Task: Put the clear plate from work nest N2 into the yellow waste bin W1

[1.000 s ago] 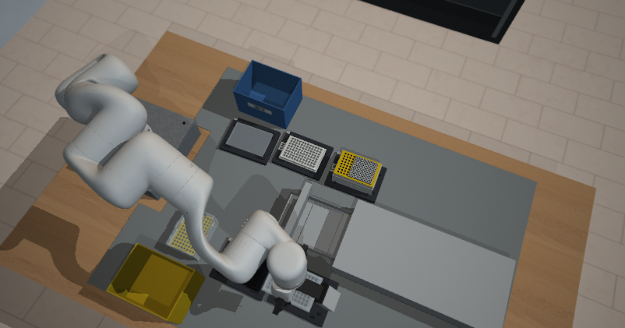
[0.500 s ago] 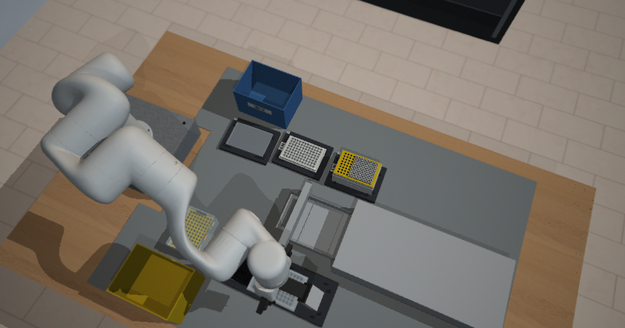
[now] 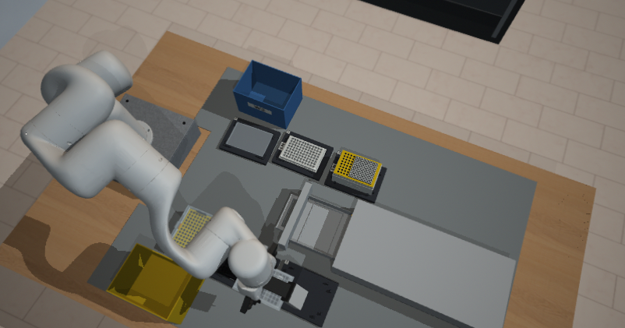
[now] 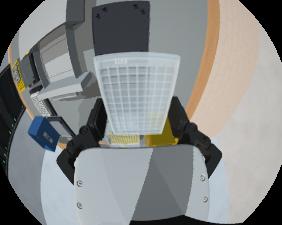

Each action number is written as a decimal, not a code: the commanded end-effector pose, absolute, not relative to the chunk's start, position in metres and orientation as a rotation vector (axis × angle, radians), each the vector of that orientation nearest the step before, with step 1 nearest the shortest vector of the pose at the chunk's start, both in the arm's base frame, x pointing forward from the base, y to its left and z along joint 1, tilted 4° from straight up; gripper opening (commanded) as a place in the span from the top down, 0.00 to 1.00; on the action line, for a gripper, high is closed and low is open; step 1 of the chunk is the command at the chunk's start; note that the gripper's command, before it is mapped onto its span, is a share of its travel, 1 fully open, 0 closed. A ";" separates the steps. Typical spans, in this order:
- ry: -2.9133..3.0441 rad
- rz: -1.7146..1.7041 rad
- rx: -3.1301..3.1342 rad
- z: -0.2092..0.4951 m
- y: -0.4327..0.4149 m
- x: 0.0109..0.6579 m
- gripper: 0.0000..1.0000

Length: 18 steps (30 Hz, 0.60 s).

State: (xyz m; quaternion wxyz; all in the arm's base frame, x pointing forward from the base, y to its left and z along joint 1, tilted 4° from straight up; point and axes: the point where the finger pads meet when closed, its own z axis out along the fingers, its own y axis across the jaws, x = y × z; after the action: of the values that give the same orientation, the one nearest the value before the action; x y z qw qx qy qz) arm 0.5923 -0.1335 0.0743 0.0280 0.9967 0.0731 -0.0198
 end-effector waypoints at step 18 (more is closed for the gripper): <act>0.227 -0.049 3.075 0.080 -0.158 0.552 1.00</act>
State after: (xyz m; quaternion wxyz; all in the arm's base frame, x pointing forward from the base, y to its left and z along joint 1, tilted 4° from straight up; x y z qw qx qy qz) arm 0.5555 -0.1547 0.0767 0.0281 0.9967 0.0730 -0.0195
